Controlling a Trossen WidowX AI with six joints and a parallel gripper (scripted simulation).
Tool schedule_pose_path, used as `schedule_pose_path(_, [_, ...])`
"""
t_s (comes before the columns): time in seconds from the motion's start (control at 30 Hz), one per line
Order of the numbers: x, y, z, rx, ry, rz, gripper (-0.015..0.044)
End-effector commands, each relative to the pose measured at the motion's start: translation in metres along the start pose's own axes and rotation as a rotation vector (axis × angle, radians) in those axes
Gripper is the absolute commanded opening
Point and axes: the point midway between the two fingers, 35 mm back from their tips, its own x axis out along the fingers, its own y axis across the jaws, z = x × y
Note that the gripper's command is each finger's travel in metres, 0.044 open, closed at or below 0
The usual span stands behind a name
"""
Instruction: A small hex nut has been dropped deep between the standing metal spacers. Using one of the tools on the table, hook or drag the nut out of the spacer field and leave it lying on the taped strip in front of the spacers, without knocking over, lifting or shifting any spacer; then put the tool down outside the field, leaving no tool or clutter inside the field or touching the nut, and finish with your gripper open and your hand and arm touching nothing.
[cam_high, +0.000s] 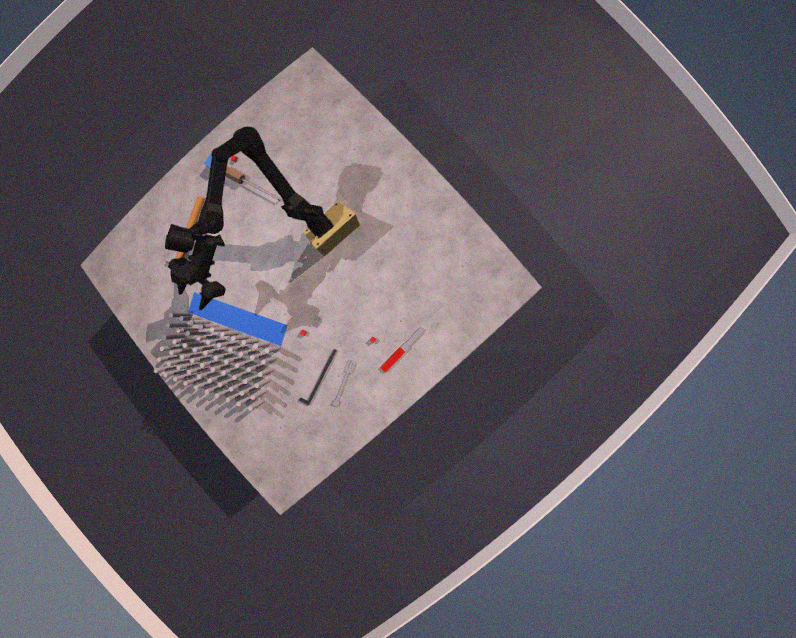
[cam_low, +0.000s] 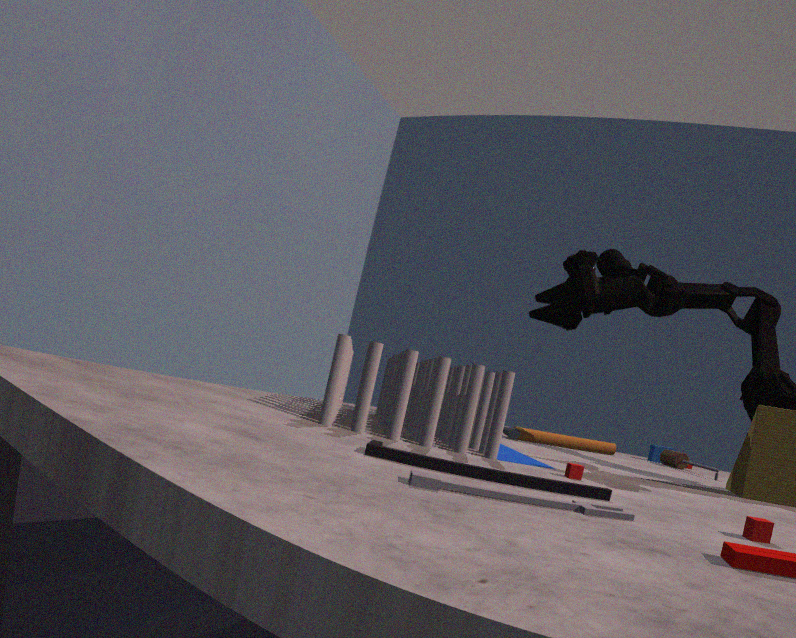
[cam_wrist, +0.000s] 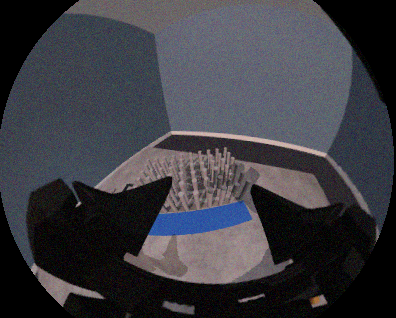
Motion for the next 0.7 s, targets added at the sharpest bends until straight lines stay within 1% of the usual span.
schedule_pose_path(0.0, [0.021,-0.009,-0.062,0.259,0.095,-0.086,0.0440])
schedule_pose_path(0.07, [0.025,-0.012,-0.085,0.350,0.125,-0.119,0.0440])
schedule_pose_path(0.1, [0.026,-0.012,-0.088,0.362,0.128,-0.124,0.0440])
schedule_pose_path(0.67, [0.026,-0.012,-0.088,0.362,0.128,-0.124,0.0440])
